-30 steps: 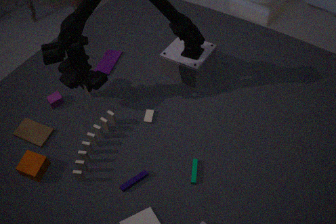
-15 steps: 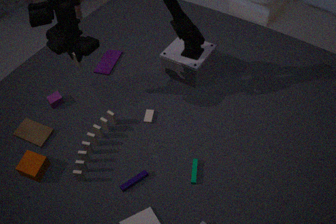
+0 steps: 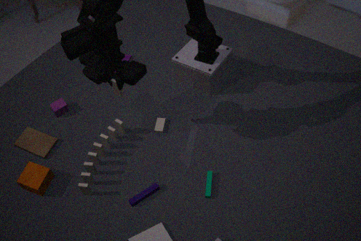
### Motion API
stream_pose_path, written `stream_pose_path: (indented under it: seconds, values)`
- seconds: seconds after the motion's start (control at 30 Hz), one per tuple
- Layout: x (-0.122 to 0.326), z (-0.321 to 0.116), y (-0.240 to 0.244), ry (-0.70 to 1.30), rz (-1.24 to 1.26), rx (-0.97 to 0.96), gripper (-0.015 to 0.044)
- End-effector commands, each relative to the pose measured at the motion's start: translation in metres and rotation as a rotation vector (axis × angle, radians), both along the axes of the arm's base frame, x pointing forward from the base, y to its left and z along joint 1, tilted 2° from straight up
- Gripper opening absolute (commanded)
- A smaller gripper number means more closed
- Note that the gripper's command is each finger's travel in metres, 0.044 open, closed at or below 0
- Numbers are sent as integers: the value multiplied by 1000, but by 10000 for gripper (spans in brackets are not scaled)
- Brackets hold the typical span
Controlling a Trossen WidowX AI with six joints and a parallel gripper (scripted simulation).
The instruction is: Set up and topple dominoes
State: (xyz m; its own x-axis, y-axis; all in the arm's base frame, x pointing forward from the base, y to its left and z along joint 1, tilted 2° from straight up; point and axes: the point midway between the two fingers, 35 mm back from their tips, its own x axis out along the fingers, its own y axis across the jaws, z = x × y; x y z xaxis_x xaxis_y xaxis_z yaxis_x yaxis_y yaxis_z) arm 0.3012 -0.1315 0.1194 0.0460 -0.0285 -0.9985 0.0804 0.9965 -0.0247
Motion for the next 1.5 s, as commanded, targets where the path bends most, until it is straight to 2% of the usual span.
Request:
stream_pose_path:
  seconds: [0.0, 0.13, 0.73, 1.2, 1.47]
  values:
    - [-5, -3, 6, 5, -33, -6, 107]
    - [-2, -13, 5, 5, -33, -6, 107]
    - [1, -130, 1, 5, -33, -6, 107]
    - [0, -134, 1, 5, -33, -6, 107]
    - [0, -134, 1, 5, -33, -6, 317]
